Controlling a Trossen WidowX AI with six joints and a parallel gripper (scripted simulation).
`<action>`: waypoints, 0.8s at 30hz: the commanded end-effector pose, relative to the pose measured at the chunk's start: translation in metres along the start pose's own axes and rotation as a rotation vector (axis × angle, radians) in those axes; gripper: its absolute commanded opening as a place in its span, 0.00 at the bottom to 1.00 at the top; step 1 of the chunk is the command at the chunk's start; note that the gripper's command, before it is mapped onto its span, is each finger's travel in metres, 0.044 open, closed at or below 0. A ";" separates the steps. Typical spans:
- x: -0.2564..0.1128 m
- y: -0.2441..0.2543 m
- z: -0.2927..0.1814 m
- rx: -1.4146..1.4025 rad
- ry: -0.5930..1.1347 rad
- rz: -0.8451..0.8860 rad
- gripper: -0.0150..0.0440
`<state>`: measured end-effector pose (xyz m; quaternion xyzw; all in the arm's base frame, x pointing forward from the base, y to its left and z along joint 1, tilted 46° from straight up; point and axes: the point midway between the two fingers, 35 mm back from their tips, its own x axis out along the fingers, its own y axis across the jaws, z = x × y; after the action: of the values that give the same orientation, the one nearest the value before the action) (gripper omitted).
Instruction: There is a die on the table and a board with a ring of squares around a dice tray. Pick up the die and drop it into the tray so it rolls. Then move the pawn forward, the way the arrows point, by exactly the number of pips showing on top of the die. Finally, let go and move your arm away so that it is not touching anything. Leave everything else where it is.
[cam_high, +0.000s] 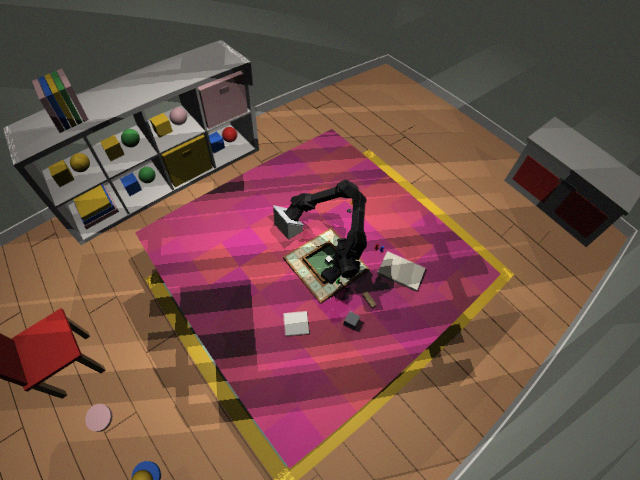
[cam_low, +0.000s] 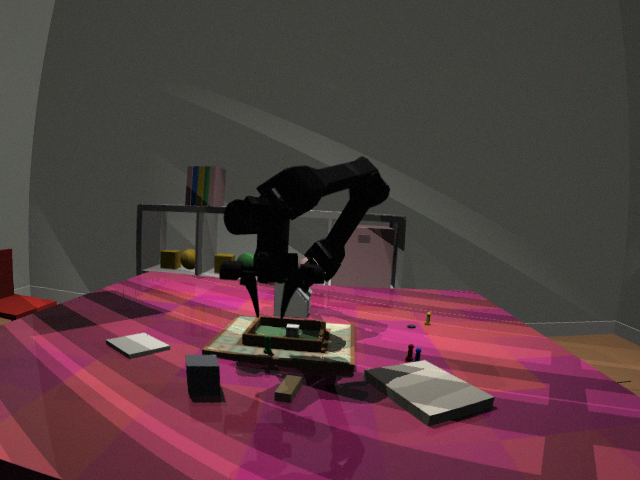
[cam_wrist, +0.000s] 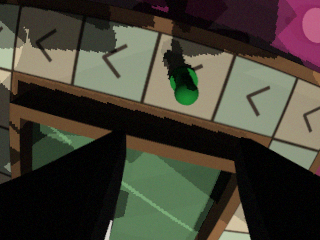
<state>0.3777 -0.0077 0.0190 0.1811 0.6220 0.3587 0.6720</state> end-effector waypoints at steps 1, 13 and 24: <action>0.003 -0.002 0.007 -0.089 -0.004 0.005 0.59; 0.018 -0.004 0.007 -0.090 -0.004 0.006 0.59; 0.032 -0.004 0.008 -0.090 -0.005 0.006 0.59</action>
<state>0.3885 0.0075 0.0005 0.1495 0.6000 0.3860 0.6846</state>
